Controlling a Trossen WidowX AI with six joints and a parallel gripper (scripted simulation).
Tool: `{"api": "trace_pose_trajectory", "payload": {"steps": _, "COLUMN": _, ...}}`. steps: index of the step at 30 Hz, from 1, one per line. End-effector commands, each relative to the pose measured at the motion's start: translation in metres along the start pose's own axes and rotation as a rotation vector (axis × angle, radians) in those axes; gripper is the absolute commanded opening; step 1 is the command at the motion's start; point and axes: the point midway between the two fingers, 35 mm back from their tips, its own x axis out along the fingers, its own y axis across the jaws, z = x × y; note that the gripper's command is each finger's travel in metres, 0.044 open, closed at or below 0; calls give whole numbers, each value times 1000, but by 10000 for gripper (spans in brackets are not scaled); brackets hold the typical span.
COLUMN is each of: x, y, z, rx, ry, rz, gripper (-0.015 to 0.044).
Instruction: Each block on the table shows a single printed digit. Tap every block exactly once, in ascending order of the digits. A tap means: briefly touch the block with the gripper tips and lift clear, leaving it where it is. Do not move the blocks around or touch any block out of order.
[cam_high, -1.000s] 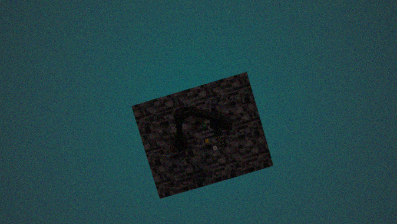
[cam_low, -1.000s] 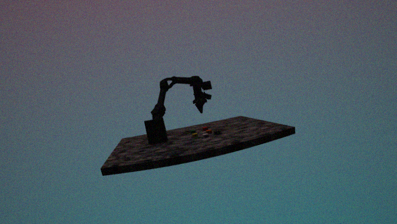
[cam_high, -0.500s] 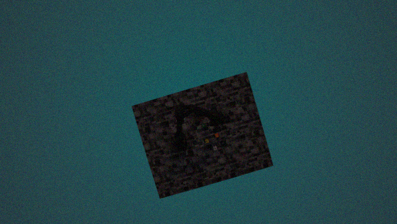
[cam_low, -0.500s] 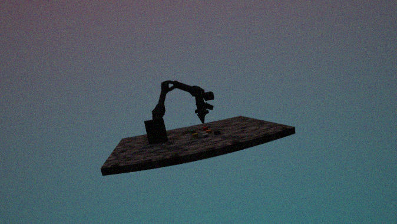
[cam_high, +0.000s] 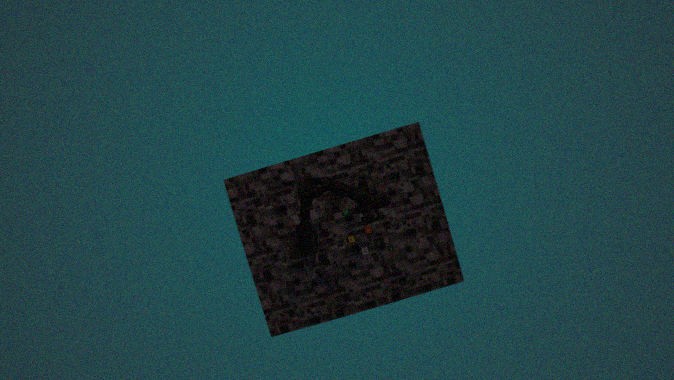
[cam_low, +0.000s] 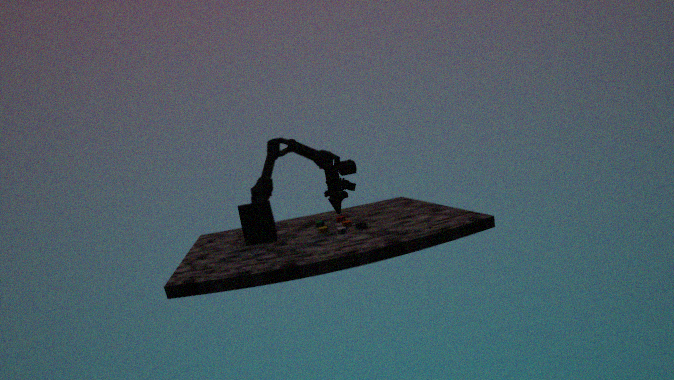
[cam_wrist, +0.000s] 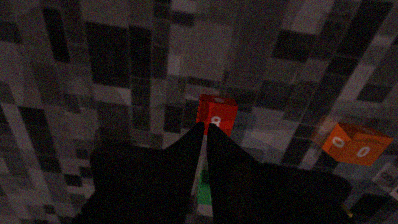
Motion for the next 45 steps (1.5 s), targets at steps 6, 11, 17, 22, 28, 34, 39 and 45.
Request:
{"api": "trace_pose_trajectory", "payload": {"steps": 6, "x": 16, "y": -1, "z": -3, "rx": 10, "ry": 8, "rz": 2, "gripper": 20}}
{"api": "trace_pose_trajectory", "payload": {"steps": 11, "x": 16, "y": -1, "z": -3, "rx": 10, "ry": 8, "rz": 2, "gripper": 20}}
{"api": "trace_pose_trajectory", "payload": {"steps": 17, "x": -14, "y": -2, "z": -3, "rx": 10, "ry": 8, "rz": 0, "gripper": 20}}
{"api": "trace_pose_trajectory", "payload": {"steps": 22, "x": -24, "y": -2, "z": -2, "rx": 10, "ry": 8, "rz": -3, "gripper": 20}}
{"api": "trace_pose_trajectory", "payload": {"steps": 28, "x": -94, "y": -2, "z": -2, "rx": 11, "ry": 10, "rz": -4, "gripper": 20}}
{"api": "trace_pose_trajectory", "payload": {"steps": 34, "x": -95, "y": -11, "z": -1, "rx": 17, "ry": 7, "rz": -11, "gripper": 20}}
{"api": "trace_pose_trajectory", "payload": {"steps": 39, "x": -98, "y": -76, "z": 2, "rx": 55, "ry": -6, "rz": -56, "gripper": 20}}
{"api": "trace_pose_trajectory", "payload": {"steps": 45, "x": -102, "y": -169, "z": -15, "rx": 43, "ry": 4, "rz": -59, "gripper": 20}}
